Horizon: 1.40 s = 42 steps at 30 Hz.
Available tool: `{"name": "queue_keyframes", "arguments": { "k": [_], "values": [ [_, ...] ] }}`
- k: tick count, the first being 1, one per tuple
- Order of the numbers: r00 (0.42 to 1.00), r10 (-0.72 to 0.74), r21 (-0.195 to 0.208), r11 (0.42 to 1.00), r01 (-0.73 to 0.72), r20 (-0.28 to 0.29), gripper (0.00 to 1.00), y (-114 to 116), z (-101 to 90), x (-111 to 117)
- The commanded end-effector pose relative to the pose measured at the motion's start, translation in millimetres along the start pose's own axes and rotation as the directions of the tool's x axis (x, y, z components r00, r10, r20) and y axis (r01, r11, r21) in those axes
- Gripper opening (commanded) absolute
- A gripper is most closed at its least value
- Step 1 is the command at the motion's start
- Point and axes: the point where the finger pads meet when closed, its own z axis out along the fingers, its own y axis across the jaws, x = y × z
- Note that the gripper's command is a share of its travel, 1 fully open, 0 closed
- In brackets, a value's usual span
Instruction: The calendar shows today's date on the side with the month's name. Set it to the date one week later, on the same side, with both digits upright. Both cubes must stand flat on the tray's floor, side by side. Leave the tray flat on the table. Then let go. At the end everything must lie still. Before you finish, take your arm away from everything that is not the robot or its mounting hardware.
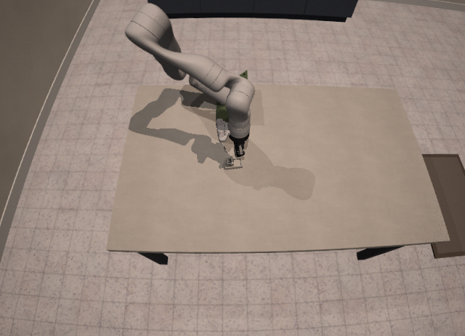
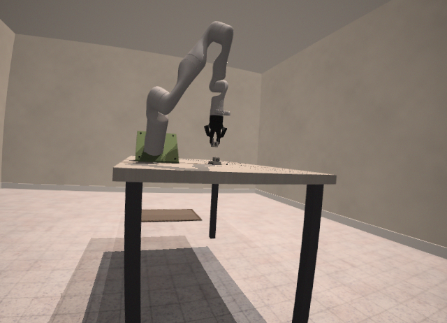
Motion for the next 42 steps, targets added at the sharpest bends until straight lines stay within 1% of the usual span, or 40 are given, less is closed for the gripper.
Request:
{"name": "queue_keyframes", "arguments": {
  "k": [1, 10, 16, 23, 42],
  "values": [
    [1.000, 0.004, -0.001, 1.000, -0.004, -0.005, 0.26, -1.0, 7.7, 2.0],
    [1.000, 0.004, -0.001, 1.000, -0.004, -0.005, 0.26, -1.2, 37.2, 2.3],
    [1.000, 0.005, -0.001, 1.000, -0.005, -0.005, 0.26, -1.3, 50.3, 2.5],
    [1.000, 0.005, 0.000, 1.000, -0.005, -0.005, 0.26, -1.5, 53.6, 2.4],
    [1.000, 0.005, 0.000, 1.000, -0.005, -0.005, 0.26, -1.9, 53.6, 2.2]
  ]
}}
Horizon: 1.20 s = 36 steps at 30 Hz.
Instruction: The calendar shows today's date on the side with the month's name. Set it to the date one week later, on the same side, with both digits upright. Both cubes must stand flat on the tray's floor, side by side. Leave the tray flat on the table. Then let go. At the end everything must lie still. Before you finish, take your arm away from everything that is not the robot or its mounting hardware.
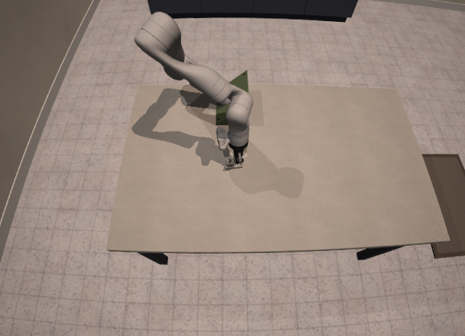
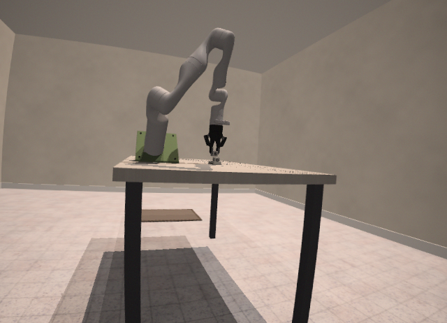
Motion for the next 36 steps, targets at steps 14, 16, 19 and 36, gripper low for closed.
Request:
{"name": "queue_keyframes", "arguments": {
  "k": [14, 16, 19, 36],
  "values": [
    [1.000, 0.005, 0.004, 1.000, -0.005, 0.000, 0.26, -1.1, 1.6, 0.2],
    [1.000, 0.005, 0.004, 1.000, -0.005, 0.000, 0.26, -1.1, 1.6, 0.2],
    [1.000, 0.005, 0.003, 1.000, -0.005, 0.000, 0.26, -1.0, 1.6, 0.3],
    [1.000, 0.028, 0.003, 1.000, -0.028, -0.001, 0.26, 1.0, 1.7, 0.9]
  ]
}}
